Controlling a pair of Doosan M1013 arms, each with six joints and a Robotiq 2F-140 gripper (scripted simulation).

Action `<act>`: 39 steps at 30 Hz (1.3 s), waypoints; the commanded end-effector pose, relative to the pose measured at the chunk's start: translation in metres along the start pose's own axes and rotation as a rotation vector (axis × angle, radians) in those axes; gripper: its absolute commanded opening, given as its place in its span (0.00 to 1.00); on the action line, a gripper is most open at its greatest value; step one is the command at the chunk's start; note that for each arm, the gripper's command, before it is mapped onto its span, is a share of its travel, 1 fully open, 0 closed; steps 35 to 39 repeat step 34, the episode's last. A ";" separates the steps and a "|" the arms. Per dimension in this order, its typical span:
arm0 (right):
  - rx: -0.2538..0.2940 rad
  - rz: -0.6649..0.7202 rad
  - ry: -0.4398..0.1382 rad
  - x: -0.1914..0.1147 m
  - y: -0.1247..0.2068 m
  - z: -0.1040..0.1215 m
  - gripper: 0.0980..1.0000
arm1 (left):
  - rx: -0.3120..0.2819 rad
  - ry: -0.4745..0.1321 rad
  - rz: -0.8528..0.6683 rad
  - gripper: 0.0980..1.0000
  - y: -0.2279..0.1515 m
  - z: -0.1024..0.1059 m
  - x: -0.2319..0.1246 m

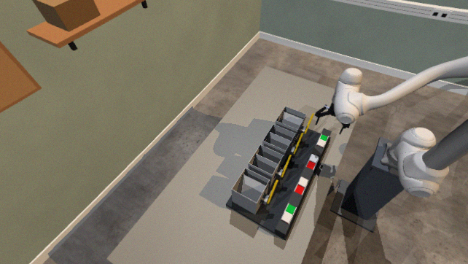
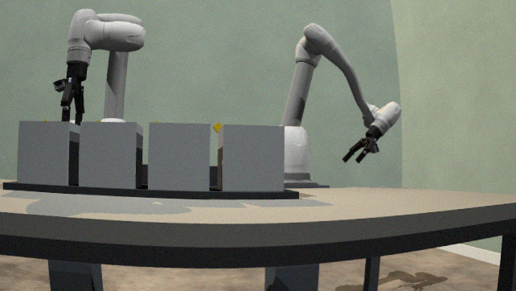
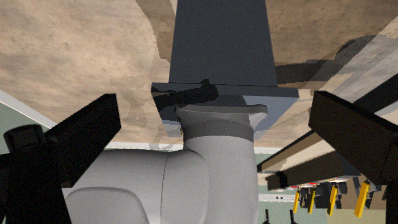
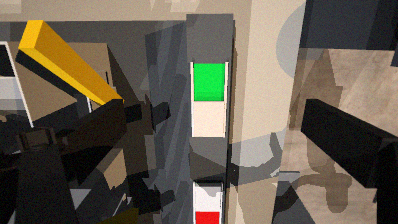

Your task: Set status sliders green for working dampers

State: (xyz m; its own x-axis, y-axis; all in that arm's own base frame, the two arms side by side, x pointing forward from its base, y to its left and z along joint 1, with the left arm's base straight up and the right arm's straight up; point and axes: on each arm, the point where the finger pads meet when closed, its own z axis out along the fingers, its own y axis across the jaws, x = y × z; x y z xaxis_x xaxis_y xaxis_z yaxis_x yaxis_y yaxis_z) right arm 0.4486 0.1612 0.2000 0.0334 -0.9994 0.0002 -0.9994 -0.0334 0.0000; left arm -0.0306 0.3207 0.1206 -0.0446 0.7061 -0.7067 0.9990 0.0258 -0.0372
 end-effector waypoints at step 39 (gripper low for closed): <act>0.001 0.000 -0.001 0.000 0.000 -0.001 1.00 | 0.000 0.001 0.000 1.00 0.000 0.000 0.000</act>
